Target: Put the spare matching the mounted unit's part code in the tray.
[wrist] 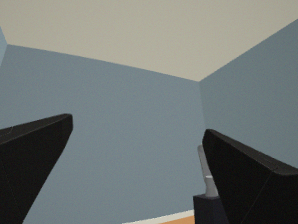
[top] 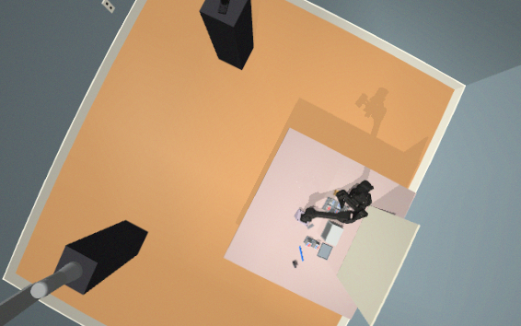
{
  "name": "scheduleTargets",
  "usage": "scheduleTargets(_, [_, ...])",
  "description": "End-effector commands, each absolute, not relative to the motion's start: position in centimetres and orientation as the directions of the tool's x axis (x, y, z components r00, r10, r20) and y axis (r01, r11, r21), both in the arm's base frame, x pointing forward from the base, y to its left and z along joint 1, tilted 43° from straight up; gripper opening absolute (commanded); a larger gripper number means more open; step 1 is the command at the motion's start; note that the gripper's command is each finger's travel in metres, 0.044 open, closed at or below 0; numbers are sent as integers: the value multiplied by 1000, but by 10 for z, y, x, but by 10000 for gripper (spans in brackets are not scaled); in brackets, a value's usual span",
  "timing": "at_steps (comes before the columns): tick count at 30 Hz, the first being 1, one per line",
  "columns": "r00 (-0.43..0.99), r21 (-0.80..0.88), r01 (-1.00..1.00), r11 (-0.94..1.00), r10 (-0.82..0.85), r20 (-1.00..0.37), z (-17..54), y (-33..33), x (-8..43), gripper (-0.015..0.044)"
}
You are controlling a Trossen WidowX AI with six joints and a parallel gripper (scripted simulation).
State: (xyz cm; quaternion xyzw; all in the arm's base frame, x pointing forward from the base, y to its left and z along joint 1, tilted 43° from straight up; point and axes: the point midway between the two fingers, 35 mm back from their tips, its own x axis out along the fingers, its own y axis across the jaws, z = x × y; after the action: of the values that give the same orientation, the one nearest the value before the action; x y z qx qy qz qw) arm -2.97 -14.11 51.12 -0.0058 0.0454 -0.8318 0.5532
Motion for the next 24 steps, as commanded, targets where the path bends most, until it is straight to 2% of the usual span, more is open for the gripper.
scheduleTargets(1, [-388, -82, 920, -384, -921, -41, 511, -141, -30, 426])
scheduleTargets(2, [-388, -82, 920, -384, -921, -41, 511, -141, -30, 440])
scheduleTargets(10, [-424, -105, 903, -417, -904, -48, 510, -139, -42, 440])
scheduleTargets(24, [-816, -10, 569, -822, -563, -133, 496, -61, -159, 440])
